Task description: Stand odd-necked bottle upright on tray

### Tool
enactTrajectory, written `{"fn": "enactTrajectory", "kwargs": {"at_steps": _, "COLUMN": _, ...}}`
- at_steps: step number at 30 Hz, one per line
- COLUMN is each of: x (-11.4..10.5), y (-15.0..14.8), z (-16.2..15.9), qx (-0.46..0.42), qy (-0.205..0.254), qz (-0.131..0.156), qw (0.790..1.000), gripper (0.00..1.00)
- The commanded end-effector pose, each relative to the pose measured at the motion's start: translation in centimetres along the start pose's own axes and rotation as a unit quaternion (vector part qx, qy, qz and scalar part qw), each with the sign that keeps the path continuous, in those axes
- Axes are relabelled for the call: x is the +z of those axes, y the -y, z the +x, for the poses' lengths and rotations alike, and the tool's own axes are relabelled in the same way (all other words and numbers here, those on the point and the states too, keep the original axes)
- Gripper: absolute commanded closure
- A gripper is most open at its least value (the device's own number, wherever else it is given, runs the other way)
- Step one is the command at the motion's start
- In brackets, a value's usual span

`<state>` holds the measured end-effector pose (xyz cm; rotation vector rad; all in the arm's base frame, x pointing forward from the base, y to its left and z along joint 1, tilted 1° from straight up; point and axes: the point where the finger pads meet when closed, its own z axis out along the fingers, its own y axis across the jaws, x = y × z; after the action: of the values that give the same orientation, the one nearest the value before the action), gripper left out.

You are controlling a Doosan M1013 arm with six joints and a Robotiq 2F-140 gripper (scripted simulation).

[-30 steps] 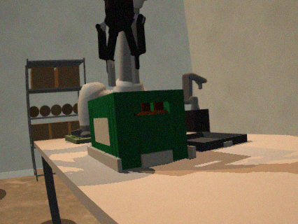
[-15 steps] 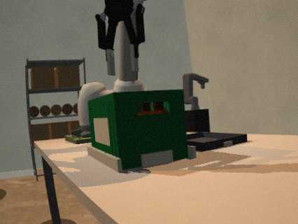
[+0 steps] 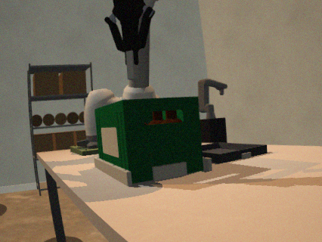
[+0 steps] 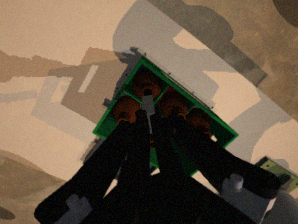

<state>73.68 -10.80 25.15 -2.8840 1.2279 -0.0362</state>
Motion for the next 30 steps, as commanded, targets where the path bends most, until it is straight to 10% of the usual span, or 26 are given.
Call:
{"fn": "enactTrajectory", "kwargs": {"at_steps": 1, "x": 0.0, "y": 0.0, "z": 0.0, "qx": 0.0, "qy": 0.0, "qz": 0.0, "qw": 1.0, "gripper": 1.0}}
{"fn": "enactTrajectory", "kwargs": {"at_steps": 25, "x": 0.0, "y": 0.1, "z": -0.1, "qx": 0.0, "qy": 0.0, "qz": 0.0, "qw": 1.0, "gripper": 1.0}}
{"fn": "enactTrajectory", "kwargs": {"at_steps": 30, "x": 0.0, "y": 4.1, "z": -3.6, "qx": 0.0, "qy": 0.0, "qz": 0.0, "qw": 1.0, "gripper": 1.0}}
